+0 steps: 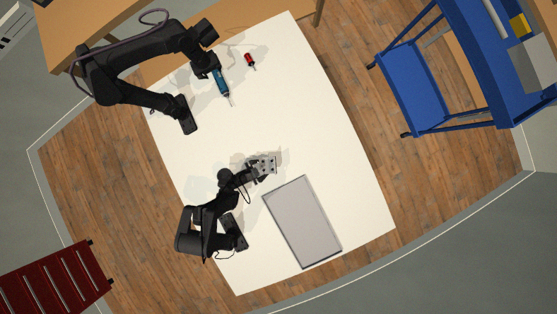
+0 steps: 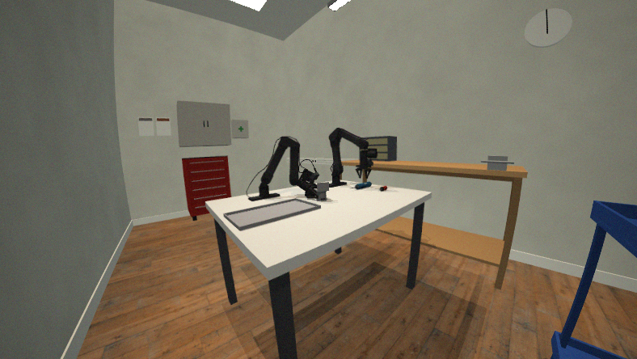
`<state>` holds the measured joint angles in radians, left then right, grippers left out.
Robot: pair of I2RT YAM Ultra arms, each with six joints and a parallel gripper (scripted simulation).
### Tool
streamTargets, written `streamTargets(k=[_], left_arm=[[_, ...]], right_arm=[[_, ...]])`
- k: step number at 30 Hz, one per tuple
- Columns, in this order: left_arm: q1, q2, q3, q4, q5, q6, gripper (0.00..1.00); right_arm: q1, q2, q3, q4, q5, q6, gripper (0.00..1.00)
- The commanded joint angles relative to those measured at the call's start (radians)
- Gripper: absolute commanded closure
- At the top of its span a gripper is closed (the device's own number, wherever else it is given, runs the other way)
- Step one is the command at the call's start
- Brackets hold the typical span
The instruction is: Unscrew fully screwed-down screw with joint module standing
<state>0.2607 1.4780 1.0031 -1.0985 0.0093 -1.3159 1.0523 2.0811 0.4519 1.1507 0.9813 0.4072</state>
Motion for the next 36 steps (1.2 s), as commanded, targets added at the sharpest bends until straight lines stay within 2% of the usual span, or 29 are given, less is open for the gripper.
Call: streamTargets(k=[1,12,24,29,30,36], left_arm=[[-0.002,-0.005,0.007,-0.009,-0.001,-0.002,0.35],[-0.002,-0.005,0.007,-0.009,-0.001,-0.002,0.35],[-0.007,0.034,-0.075,0.085,-0.004,-0.003,0.35],[-0.007,0.004,-0.045,0.086,-0.003,-0.003,0.35],[-0.007,0.023,-0.079,0.093,-0.005,-0.003,0.35],[-0.006,0.051,-0.108,0.135,-0.005,-0.001,0.35]], right_arm=[[-0.001,-0.006,0.004,0.013,0.002,-0.001,0.41],[-0.001,-0.006,0.004,0.013,0.002,-0.001,0.41],[-0.001,-0.006,0.004,0.013,0.002,-0.001,0.41],[-0.001,-0.006,0.004,0.013,0.002,-0.001,0.41],[-0.001,-0.006,0.004,0.013,0.002,-0.001,0.41],[-0.001,-0.006,0.004,0.013,0.002,-0.001,0.41]])
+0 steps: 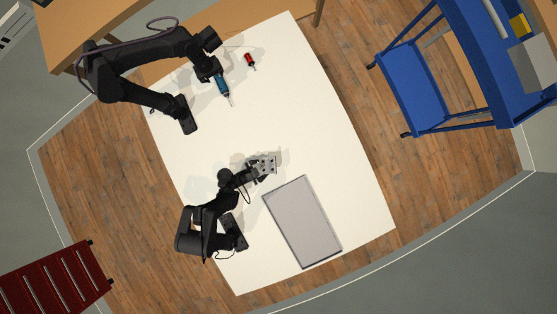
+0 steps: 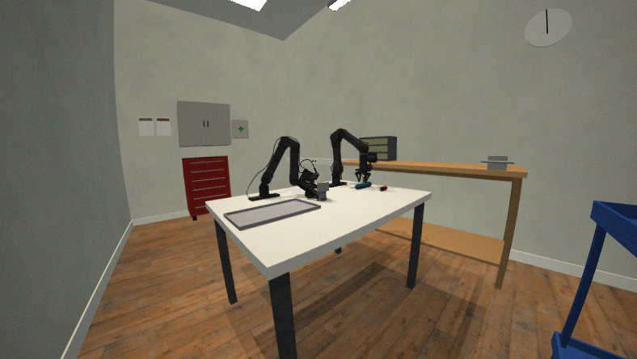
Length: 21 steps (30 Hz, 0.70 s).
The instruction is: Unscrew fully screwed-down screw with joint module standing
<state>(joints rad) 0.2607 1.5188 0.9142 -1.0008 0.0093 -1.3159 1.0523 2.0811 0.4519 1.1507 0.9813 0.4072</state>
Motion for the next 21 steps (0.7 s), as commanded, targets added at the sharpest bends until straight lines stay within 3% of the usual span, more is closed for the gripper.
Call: streamTargets(k=[1,21], left_arm=[[-0.006,0.005,-0.023,0.045,-0.005,-0.001,0.35],[-0.003,0.059,-0.089,0.154,-0.006,0.002,0.35]], right_arm=[[-0.001,-0.006,0.004,0.013,0.002,-0.001,0.41],[-0.001,-0.006,0.004,0.013,0.002,-0.001,0.41]])
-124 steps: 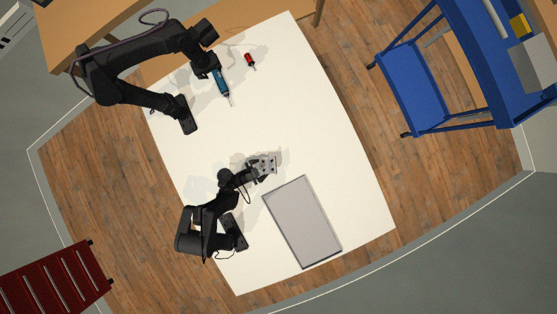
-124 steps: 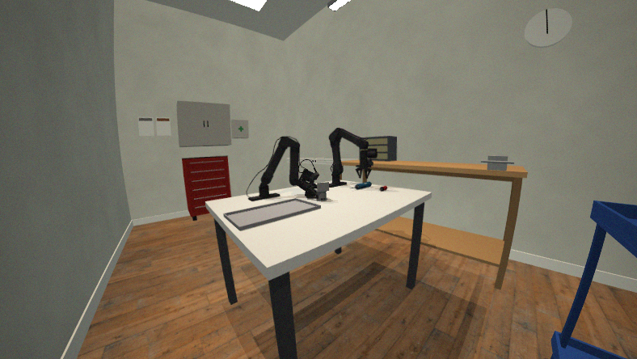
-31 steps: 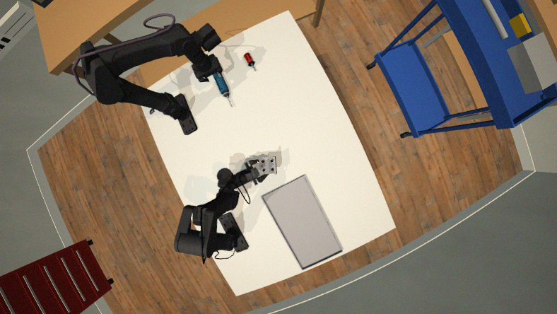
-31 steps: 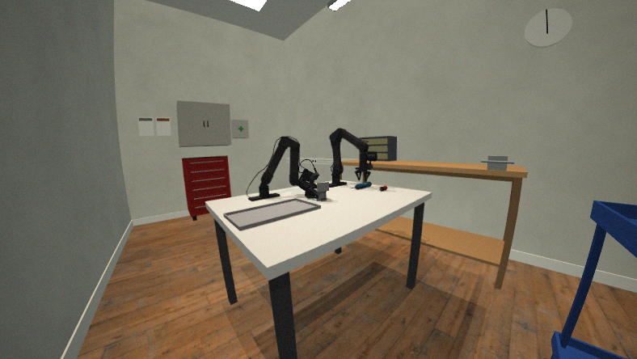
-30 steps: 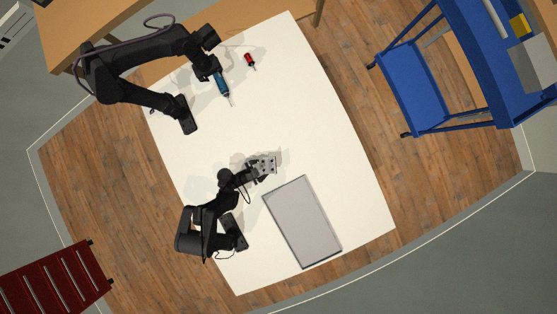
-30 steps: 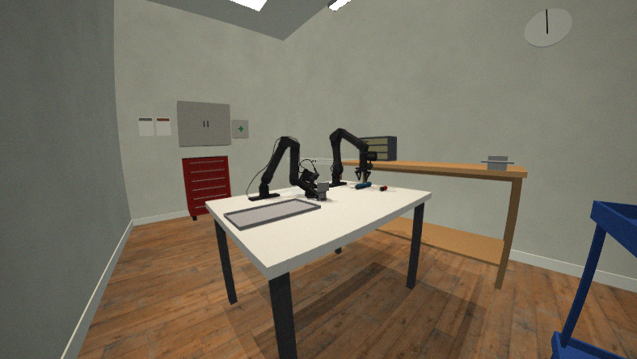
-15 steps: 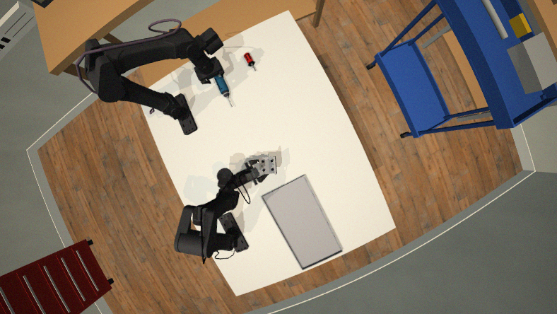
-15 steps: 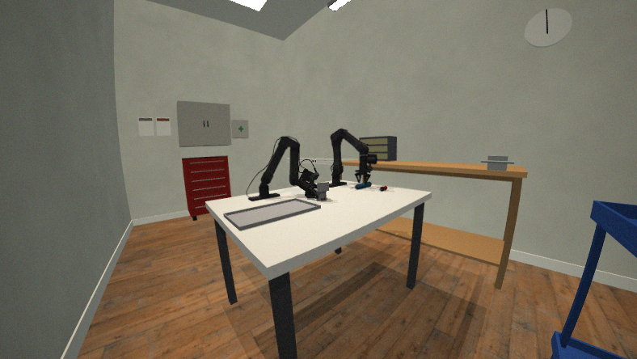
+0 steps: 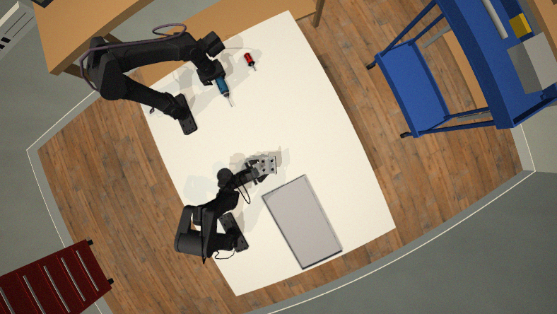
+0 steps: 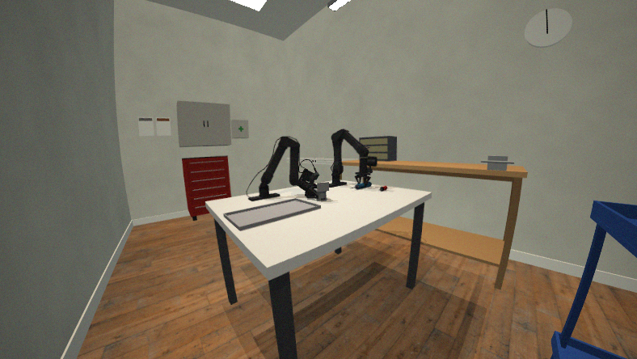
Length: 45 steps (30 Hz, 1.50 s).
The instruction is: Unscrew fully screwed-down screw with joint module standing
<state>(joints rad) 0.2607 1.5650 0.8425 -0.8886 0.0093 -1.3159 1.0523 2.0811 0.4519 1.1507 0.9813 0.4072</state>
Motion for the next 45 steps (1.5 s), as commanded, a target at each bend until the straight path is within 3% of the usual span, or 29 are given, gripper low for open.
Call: streamTargets(k=[1,45], left_arm=[[-0.003,0.016,-0.021,0.049,-0.006,0.002,0.35],[0.002,-0.001,-0.023,0.065,-0.018,0.009,0.35]], right_arm=[[-0.001,-0.006,0.004,0.013,0.002,-0.001,0.41],[-0.001,-0.006,0.004,0.013,0.002,-0.001,0.41]])
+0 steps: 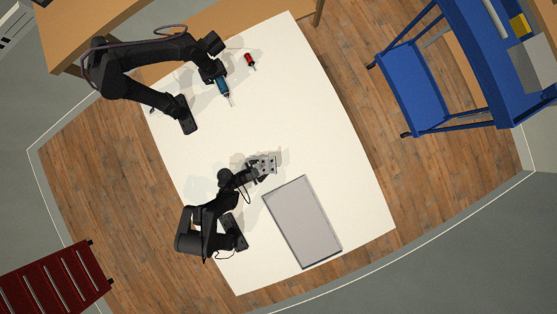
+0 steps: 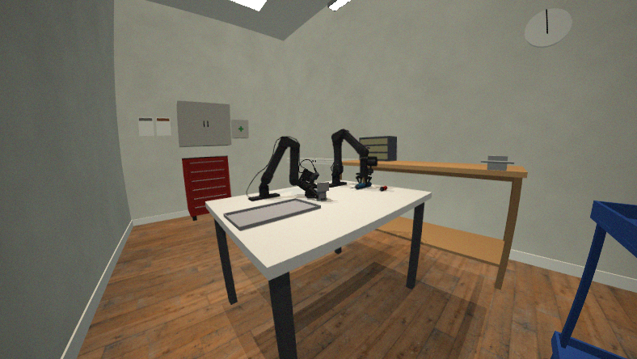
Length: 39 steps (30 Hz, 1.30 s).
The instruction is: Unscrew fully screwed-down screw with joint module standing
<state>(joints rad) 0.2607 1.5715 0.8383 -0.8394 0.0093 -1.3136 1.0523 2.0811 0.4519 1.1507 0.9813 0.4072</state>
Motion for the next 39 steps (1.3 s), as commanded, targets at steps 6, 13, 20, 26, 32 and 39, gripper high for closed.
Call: streamTargets(k=[6,13,20,26,32,39], left_arm=[[0.0,-0.005,0.001,0.005,-0.011,0.002,0.35],[0.0,-0.01,-0.02,0.018,-0.02,0.005,0.35],[0.001,-0.01,-0.021,0.017,-0.024,0.005,0.35],[0.001,-0.01,-0.021,0.017,-0.024,0.005,0.35],[0.001,-0.01,-0.021,0.017,-0.024,0.005,0.45],[0.001,-0.01,-0.021,0.017,-0.024,0.005,0.45]], right_arm=[[-0.001,-0.006,0.004,0.013,0.002,-0.001,0.41],[-0.001,-0.006,0.004,0.013,0.002,-0.001,0.41],[-0.001,-0.006,0.004,0.013,0.002,-0.001,0.41],[-0.001,-0.006,0.004,0.013,0.002,-0.001,0.41],[-0.001,-0.006,0.004,0.013,0.002,-0.001,0.41],[-0.001,-0.006,0.004,0.013,0.002,-0.001,0.41]])
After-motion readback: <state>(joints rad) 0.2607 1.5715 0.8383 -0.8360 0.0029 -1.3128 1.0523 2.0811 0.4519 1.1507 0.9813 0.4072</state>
